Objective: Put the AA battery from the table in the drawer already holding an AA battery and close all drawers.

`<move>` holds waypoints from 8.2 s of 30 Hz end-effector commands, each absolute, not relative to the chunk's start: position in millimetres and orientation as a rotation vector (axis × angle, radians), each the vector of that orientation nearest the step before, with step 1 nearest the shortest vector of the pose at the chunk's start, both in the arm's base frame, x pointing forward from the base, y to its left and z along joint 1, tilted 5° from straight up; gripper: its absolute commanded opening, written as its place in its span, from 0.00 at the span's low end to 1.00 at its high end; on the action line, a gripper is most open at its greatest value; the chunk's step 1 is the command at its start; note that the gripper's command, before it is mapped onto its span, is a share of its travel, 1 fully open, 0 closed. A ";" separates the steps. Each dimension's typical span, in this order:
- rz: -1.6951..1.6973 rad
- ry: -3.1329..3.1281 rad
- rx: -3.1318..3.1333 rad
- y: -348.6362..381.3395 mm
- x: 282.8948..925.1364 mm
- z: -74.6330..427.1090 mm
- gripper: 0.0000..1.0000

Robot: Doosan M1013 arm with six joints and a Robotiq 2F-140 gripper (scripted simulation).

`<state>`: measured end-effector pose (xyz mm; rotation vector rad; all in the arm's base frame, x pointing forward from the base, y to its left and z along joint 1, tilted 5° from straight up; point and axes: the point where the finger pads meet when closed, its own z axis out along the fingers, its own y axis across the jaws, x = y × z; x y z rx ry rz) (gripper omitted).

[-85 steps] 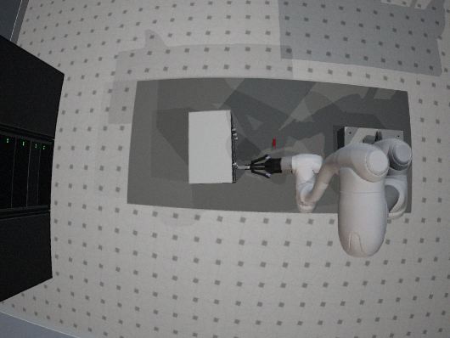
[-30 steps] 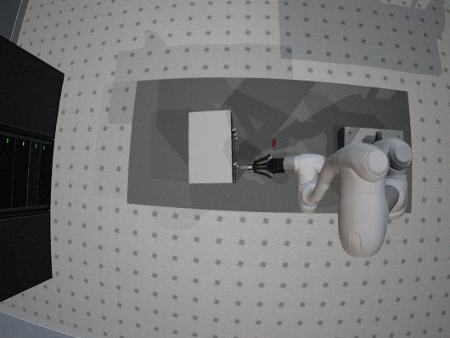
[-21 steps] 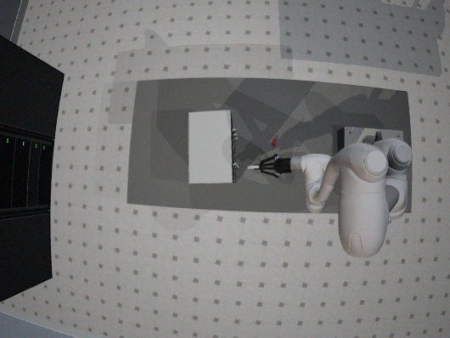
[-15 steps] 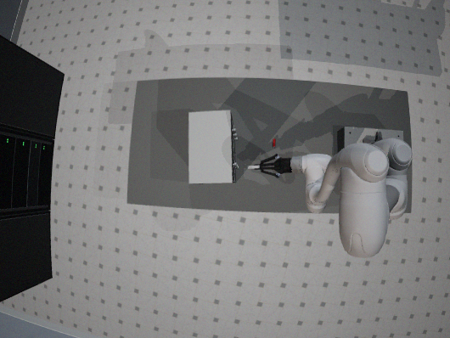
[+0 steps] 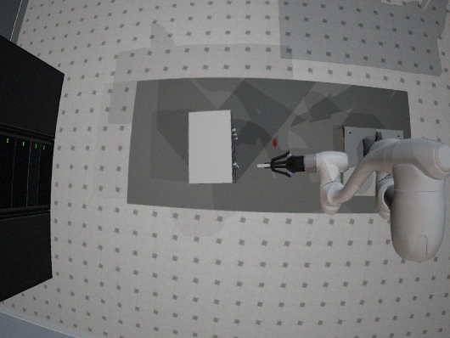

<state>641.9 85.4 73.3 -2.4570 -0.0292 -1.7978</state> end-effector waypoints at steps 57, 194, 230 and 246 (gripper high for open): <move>-0.953 -0.075 -2.899 78.5 586.2 126.8 0.00; -1.796 -0.029 -2.458 -71.7 665.8 100.8 0.20; -1.796 -0.029 -2.458 -69.7 687.9 95.0 0.20; -1.796 -0.029 -2.458 -66.1 727.7 84.6 0.20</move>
